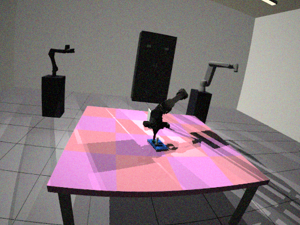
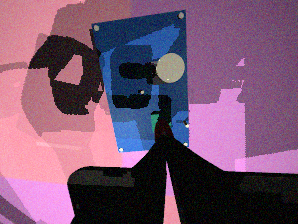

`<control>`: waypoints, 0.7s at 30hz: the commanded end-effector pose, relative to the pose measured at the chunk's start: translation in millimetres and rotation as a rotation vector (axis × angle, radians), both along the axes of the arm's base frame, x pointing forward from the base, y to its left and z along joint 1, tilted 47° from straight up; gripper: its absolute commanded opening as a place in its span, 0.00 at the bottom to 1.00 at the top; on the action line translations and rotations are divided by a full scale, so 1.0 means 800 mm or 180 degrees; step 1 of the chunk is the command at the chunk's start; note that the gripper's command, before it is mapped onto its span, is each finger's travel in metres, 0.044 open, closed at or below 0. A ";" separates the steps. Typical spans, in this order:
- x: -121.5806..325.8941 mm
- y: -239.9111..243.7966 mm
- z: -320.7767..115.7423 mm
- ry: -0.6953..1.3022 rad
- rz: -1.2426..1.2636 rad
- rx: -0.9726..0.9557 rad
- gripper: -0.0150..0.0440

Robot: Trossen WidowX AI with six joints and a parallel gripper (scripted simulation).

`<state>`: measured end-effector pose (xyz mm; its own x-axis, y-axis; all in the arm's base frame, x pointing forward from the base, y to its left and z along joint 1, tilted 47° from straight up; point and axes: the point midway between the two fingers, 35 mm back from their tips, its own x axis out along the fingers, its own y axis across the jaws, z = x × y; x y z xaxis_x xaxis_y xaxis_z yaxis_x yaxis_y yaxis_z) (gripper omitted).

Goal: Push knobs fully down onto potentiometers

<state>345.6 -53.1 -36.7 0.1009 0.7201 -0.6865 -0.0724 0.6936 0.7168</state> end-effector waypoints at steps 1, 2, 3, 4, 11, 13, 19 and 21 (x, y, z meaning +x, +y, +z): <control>0.003 0.005 -0.002 -0.0009 0.0069 0.0010 0.25; 0.003 0.004 -0.001 -0.0009 0.0069 0.0010 0.25; 0.002 0.002 0.001 -0.0009 0.0069 0.0009 0.25; 0.002 0.001 0.002 -0.0009 0.0069 0.0009 0.25; 0.001 -0.009 0.011 -0.0008 0.0069 0.0007 0.25; 0.001 -0.012 0.014 -0.0008 0.0069 0.0007 0.25; -0.002 -0.012 0.014 0.0019 0.0050 0.0027 0.34; -0.002 -0.012 0.014 0.0019 0.0050 0.0027 0.43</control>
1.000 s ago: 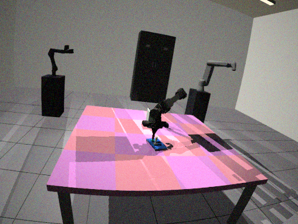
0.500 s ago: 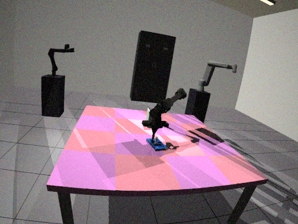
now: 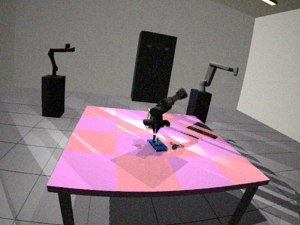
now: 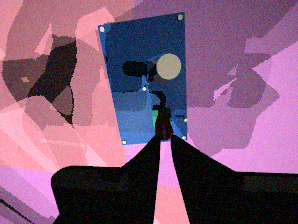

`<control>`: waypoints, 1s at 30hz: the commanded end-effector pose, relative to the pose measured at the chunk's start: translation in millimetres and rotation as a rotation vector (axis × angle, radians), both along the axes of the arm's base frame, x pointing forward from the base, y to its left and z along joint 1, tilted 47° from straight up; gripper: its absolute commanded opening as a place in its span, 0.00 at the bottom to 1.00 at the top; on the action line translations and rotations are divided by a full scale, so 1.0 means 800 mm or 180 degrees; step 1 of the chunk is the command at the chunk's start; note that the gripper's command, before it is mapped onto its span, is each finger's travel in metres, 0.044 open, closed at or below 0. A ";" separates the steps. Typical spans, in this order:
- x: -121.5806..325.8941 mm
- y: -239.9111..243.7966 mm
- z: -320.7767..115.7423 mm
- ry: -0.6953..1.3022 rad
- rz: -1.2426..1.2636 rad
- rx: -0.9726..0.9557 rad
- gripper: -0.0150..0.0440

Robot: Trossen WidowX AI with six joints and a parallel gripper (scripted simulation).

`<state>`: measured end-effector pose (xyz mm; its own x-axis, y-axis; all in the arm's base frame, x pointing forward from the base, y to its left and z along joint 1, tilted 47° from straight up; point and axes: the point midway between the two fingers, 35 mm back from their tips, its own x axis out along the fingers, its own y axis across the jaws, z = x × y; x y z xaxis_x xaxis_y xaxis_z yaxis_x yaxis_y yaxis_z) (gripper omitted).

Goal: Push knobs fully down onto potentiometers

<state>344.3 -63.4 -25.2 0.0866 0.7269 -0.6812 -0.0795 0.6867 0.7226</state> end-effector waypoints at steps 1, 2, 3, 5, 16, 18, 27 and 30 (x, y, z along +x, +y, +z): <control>0.000 0.001 -0.001 0.0004 0.0001 0.0001 0.48; 0.000 0.001 -0.001 0.0004 0.0001 0.0001 0.52; 0.000 0.001 -0.001 0.0004 0.0001 0.0001 0.57; 0.000 0.000 0.000 -0.0001 -0.0004 -0.0009 0.57; 0.021 -0.030 0.011 0.0249 -0.0539 -0.0188 0.25; 0.022 -0.031 0.012 0.0407 -0.0690 -0.0156 0.25; 0.028 -0.033 0.016 0.1119 -0.1367 -0.0017 0.25; 0.030 -0.033 0.018 0.1358 -0.1592 0.0029 0.25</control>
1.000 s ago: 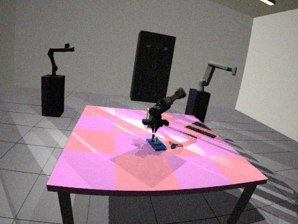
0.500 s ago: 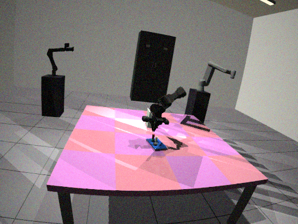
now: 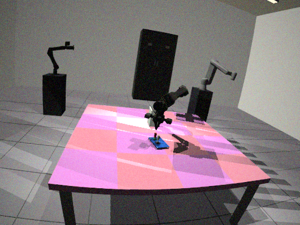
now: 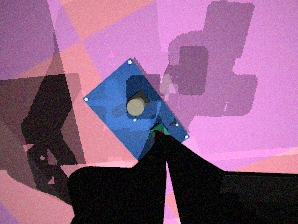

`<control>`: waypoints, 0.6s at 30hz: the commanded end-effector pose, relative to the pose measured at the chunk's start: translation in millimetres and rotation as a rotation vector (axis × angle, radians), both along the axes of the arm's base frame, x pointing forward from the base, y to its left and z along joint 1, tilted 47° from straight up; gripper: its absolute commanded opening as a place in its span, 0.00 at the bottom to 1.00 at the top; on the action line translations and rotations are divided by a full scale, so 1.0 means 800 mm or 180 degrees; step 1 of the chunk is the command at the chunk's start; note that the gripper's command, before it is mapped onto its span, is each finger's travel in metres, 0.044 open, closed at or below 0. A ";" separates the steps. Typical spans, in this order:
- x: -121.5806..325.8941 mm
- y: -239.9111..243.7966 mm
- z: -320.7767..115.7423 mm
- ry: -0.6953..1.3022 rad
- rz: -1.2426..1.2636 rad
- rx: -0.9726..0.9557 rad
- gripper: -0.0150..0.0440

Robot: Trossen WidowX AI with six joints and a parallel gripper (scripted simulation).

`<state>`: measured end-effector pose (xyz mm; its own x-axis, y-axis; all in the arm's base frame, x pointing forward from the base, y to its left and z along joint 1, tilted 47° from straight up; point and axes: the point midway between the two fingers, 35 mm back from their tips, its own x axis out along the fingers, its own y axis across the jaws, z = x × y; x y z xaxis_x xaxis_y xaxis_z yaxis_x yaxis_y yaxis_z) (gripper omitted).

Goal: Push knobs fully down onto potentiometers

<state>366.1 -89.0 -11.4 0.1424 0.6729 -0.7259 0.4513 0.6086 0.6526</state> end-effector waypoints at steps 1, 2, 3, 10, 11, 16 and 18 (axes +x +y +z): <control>0.004 -0.001 0.001 0.0311 -0.0316 0.0073 0.25; 0.004 -0.002 0.001 0.0387 -0.0394 0.0091 0.25; 0.005 -0.002 0.002 0.0463 -0.0472 0.0109 0.25; 0.010 -0.003 0.005 0.0997 -0.1016 0.0232 0.25; 0.010 -0.003 0.005 0.1074 -0.1094 0.0249 0.25; 0.013 -0.004 0.008 0.1458 -0.1481 0.0333 0.25; 0.015 -0.004 0.009 0.1612 -0.1635 0.0366 0.25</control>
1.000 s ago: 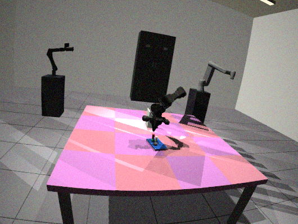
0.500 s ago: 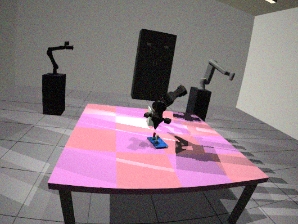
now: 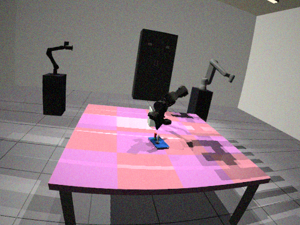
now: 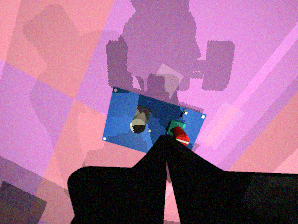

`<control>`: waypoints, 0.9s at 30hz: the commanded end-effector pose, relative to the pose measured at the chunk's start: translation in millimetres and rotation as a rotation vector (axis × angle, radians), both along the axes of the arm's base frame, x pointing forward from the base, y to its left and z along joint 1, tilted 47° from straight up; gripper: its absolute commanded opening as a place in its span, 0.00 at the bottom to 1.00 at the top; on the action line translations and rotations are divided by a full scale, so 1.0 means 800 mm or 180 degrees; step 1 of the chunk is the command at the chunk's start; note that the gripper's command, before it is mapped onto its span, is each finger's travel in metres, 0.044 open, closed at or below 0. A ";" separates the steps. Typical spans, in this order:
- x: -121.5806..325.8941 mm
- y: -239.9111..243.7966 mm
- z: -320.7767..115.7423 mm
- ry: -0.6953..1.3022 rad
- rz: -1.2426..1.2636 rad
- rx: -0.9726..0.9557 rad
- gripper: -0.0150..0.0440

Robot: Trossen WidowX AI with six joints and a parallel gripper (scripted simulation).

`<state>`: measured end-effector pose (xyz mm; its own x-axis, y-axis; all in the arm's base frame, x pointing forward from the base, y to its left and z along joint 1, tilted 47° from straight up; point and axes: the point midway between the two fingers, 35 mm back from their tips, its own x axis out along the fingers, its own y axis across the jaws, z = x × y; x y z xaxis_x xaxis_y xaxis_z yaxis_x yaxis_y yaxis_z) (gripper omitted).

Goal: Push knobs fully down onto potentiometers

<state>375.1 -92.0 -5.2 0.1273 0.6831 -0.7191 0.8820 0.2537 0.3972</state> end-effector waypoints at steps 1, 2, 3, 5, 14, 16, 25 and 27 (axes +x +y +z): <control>0.004 -0.001 0.001 0.0310 -0.0315 0.0077 0.25; 0.005 -0.001 0.002 0.0387 -0.0392 0.0094 0.25; 0.005 -0.001 0.002 0.0465 -0.0469 0.0110 0.25; 0.006 -0.001 0.003 0.0620 -0.0623 0.0143 0.25; 0.012 -0.003 0.007 0.1319 -0.1314 0.0284 0.25; 0.013 -0.003 0.008 0.1475 -0.1467 0.0314 0.25; 0.018 -0.004 0.013 0.2181 -0.2154 0.0444 0.25; 0.019 -0.004 0.013 0.2338 -0.2306 0.0471 0.25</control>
<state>387.8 -95.2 4.9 0.1079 0.7014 -0.7046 0.8923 -0.3808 -0.2424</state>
